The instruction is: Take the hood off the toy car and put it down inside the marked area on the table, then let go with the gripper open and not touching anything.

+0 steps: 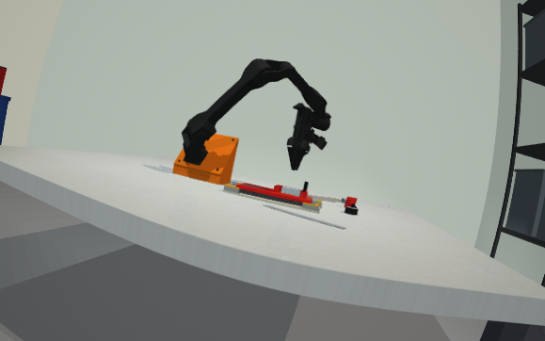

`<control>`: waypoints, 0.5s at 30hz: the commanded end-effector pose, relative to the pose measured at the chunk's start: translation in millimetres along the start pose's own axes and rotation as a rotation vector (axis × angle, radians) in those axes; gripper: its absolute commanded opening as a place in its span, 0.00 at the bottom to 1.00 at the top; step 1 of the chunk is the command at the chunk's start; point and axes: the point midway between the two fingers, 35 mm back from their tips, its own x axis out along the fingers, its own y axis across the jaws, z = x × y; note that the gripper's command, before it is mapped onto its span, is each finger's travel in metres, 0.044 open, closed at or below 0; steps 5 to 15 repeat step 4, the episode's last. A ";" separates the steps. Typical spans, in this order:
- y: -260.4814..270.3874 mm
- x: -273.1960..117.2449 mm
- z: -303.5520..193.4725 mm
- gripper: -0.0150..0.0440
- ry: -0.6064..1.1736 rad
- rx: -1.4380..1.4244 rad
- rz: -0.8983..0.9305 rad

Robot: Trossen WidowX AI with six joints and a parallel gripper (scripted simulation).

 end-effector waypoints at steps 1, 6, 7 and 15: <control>0.6 -0.6 -0.4 1.00 0.005 0.005 0.004; 0.6 -0.6 -0.4 1.00 0.005 0.005 0.004; 0.6 -0.6 -0.4 1.00 0.005 0.005 0.004; 0.6 -0.6 -0.4 1.00 0.005 0.005 0.004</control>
